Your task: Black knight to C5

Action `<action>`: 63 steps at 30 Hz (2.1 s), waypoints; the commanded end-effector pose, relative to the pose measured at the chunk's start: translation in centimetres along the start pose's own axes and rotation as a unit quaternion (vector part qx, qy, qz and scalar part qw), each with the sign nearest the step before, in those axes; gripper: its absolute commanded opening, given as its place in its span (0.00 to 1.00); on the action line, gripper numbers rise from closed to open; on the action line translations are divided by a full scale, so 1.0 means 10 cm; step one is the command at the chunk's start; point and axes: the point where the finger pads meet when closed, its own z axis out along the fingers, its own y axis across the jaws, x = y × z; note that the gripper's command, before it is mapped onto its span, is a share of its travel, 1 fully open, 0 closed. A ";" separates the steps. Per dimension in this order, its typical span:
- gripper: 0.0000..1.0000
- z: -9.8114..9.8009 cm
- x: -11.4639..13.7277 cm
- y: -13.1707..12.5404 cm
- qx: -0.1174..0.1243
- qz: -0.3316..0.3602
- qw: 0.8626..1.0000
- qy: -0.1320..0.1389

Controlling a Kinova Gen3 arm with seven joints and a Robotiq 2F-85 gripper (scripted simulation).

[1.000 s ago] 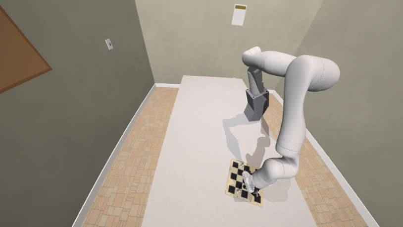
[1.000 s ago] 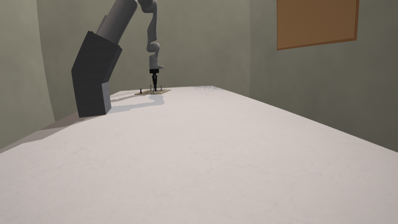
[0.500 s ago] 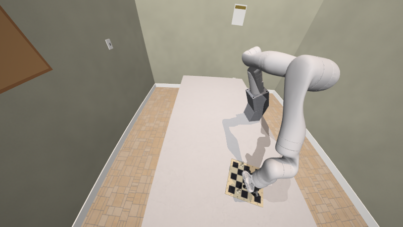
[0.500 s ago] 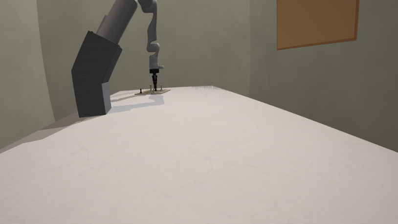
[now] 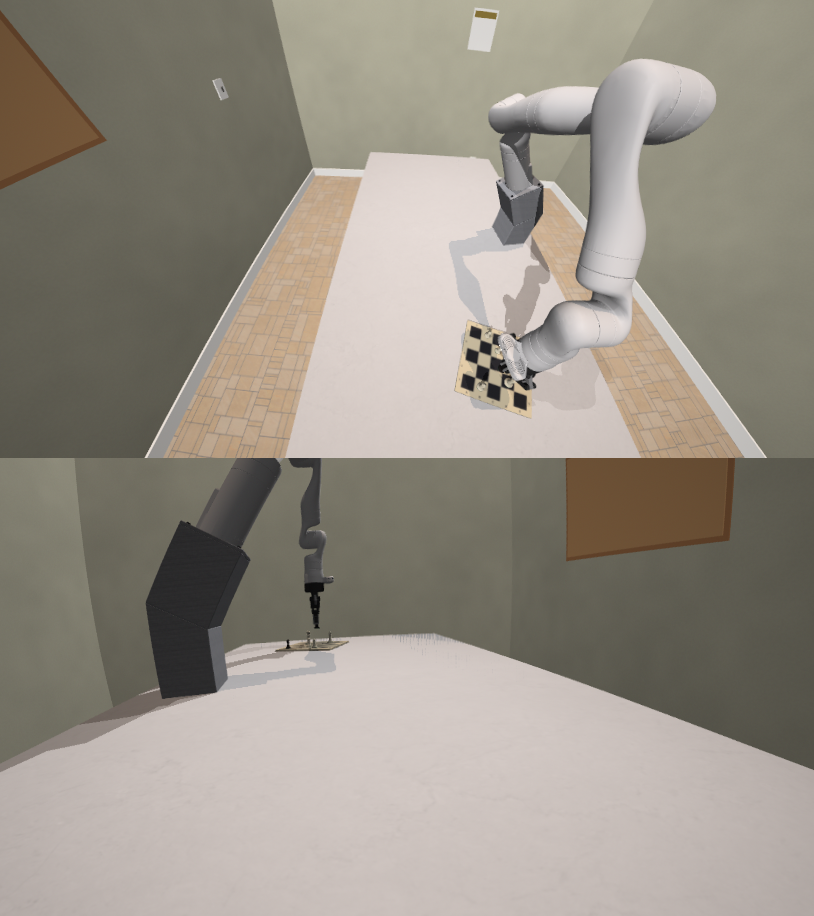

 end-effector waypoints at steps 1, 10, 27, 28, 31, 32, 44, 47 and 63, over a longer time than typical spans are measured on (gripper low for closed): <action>0.00 -0.30 0.01 -0.05 0.007 0.000 1.000 0.002; 0.00 -0.37 0.02 -0.07 0.008 0.001 1.000 0.002; 0.00 -0.35 -0.08 0.00 0.011 0.055 0.998 -0.004; 0.00 -0.34 -0.11 0.02 0.010 0.068 0.998 -0.006; 0.00 -0.33 -0.19 0.10 0.008 0.118 0.993 -0.010; 0.00 -0.34 -0.24 0.12 0.008 0.136 0.991 -0.012; 0.00 -0.32 -0.48 0.50 0.003 0.370 0.929 -0.016; 0.00 -0.33 -0.50 0.60 0.004 0.436 0.900 -0.014; 0.00 -0.35 -0.49 0.87 0.011 0.587 0.810 -0.004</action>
